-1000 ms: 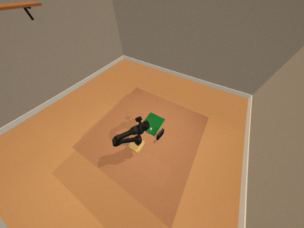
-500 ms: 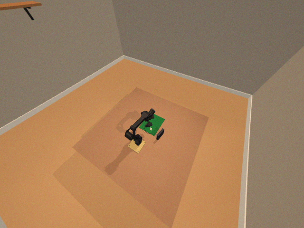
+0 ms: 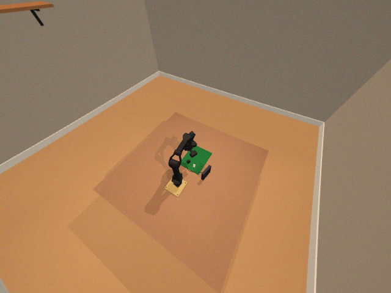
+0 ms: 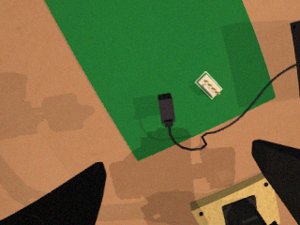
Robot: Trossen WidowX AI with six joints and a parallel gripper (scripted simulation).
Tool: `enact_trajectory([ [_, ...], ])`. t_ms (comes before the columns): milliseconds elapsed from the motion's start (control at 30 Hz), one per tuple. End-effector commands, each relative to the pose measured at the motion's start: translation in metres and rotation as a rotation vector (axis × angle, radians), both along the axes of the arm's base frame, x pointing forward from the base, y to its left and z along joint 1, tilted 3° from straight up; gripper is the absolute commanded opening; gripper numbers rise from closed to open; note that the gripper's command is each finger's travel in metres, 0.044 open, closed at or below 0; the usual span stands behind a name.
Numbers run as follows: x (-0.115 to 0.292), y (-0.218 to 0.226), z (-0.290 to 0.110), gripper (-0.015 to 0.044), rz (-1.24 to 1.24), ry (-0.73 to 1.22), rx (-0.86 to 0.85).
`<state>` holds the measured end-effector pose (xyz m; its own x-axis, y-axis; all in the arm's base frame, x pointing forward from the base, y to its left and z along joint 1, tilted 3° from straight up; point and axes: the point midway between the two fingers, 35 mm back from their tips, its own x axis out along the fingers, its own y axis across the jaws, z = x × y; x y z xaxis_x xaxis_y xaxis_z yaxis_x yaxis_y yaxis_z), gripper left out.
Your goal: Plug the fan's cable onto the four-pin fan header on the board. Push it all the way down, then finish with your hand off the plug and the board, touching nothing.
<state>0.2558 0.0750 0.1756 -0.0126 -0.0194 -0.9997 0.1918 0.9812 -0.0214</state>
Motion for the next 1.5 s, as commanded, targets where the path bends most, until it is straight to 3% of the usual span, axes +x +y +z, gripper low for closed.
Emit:
enact_trajectory([
  [0, 0.003, 0.001, -0.006, 0.044, 0.004, 0.003, -0.018],
  [300, 0.001, -0.003, -0.098, 0.044, 0.004, 0.003, -0.018],
  [1467, 0.0, -0.004, -0.138, 0.044, 0.004, 0.003, -0.019],
])
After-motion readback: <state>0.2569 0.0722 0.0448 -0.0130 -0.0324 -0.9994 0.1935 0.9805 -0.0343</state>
